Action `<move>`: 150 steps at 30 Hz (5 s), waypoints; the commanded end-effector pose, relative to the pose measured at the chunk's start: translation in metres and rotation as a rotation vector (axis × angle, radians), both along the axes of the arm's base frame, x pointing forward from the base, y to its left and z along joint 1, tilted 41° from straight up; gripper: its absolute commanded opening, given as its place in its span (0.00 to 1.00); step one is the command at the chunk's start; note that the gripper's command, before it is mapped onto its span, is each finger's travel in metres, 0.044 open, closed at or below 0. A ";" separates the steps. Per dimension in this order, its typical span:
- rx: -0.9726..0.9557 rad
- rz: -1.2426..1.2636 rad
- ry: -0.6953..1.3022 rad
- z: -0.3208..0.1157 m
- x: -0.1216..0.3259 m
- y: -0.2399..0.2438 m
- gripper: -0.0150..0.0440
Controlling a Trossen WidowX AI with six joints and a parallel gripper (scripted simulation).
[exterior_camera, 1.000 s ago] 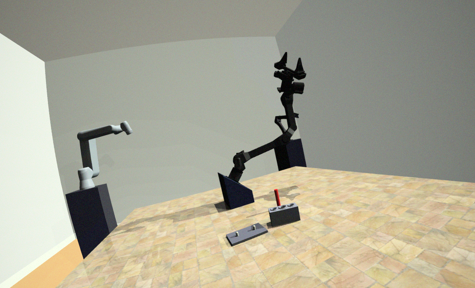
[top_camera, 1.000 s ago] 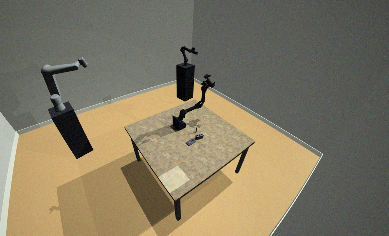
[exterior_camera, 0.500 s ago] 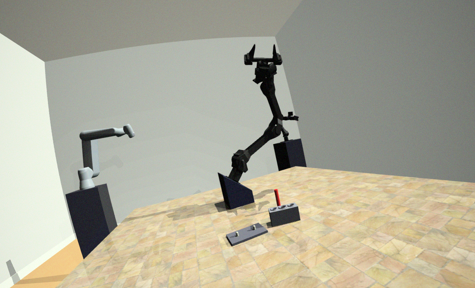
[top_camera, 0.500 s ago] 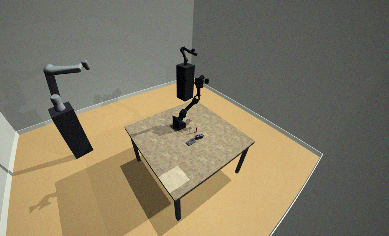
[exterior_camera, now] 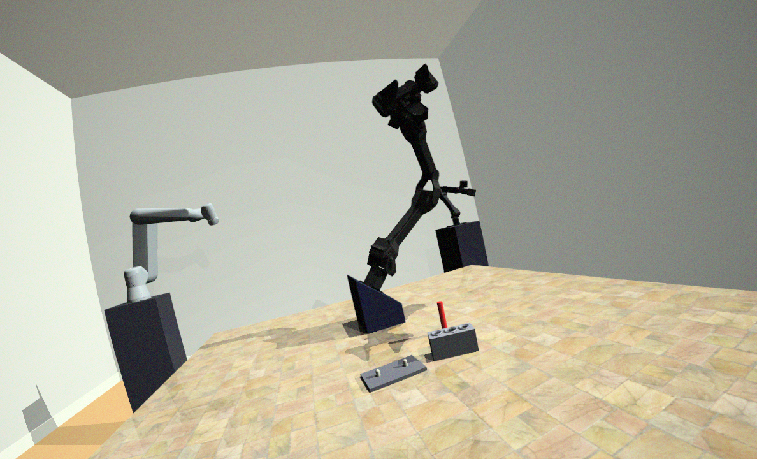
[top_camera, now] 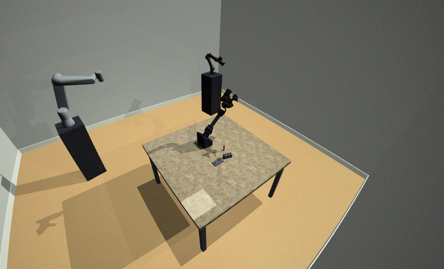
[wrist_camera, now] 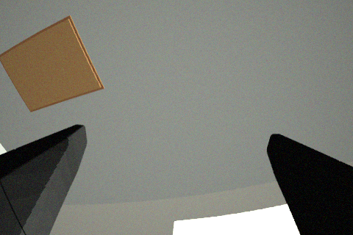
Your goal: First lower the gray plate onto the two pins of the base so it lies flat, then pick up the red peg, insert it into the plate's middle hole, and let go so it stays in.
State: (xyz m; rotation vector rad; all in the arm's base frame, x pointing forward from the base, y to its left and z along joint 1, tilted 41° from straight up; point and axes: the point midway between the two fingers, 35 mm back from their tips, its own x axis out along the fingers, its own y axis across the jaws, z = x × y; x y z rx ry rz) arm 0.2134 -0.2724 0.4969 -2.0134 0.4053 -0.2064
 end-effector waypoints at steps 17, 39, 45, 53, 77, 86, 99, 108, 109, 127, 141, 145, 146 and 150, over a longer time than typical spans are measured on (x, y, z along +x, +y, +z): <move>0.978 0.209 0.425 -0.223 0.143 0.059 1.00; 1.555 0.054 1.264 -0.393 0.135 0.225 1.00; 1.556 0.055 1.263 -0.435 0.143 0.259 1.00; 1.557 0.056 1.264 -0.449 0.142 0.271 1.00; 1.557 0.056 1.263 -0.477 0.146 0.293 1.00; 1.558 0.057 1.264 -0.488 0.148 0.303 1.00; 1.559 0.058 1.264 -0.499 0.149 0.313 0.91; 1.559 0.058 1.264 -0.499 0.149 0.313 0.51; 1.559 0.058 1.264 -0.499 0.149 0.313 0.47; 1.559 0.058 1.263 -0.496 0.149 0.310 0.25; 1.554 0.053 1.263 -0.465 0.153 0.282 0.25; 1.553 0.052 1.263 -0.455 0.153 0.274 0.25; 1.553 0.052 1.263 -0.453 0.153 0.272 0.25; 1.552 0.052 1.263 -0.443 0.152 0.264 0.25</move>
